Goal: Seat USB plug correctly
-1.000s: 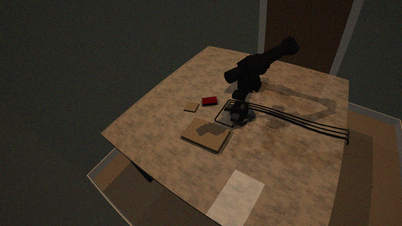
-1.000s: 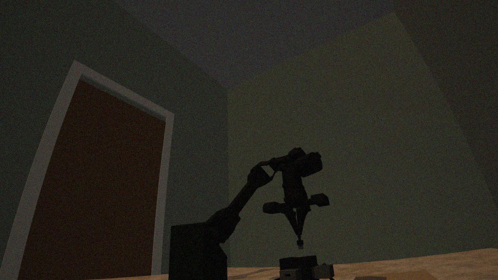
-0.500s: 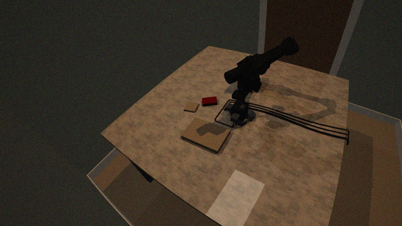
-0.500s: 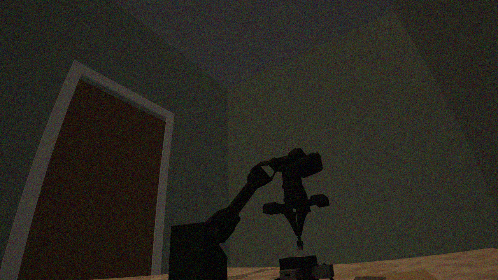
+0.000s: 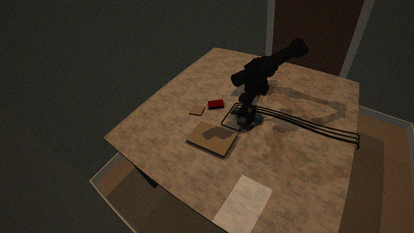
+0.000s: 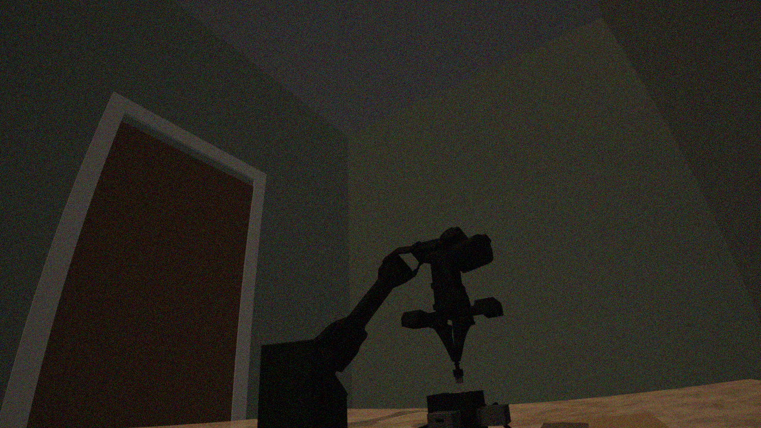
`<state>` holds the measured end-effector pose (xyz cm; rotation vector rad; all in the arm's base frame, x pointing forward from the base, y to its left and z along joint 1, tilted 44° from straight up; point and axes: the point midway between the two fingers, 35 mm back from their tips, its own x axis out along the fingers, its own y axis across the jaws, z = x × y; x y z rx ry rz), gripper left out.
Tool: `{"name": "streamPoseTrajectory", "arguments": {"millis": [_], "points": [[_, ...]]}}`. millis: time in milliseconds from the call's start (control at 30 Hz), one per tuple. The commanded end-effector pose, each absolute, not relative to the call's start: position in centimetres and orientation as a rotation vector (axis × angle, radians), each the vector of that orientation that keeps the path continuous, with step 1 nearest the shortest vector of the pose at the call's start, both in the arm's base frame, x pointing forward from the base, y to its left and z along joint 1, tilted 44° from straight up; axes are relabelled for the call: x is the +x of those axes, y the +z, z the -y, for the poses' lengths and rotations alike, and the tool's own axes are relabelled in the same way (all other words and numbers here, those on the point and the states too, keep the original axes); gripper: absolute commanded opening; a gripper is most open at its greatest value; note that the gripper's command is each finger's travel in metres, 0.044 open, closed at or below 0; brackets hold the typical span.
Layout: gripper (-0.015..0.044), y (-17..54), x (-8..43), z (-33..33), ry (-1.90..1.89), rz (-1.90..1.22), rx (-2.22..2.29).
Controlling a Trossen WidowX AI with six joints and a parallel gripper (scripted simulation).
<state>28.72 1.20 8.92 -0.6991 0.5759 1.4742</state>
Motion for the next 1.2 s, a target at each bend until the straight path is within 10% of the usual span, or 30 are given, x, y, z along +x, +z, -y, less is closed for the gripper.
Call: {"name": "streamPoseTrajectory", "arguments": {"millis": [0,1167], "points": [[0.0000,8.82,28.69,-1.20,1.472,-0.584,-0.698],[0.0000,8.38,28.68,-1.34,1.464,-0.601,-0.699]]}}
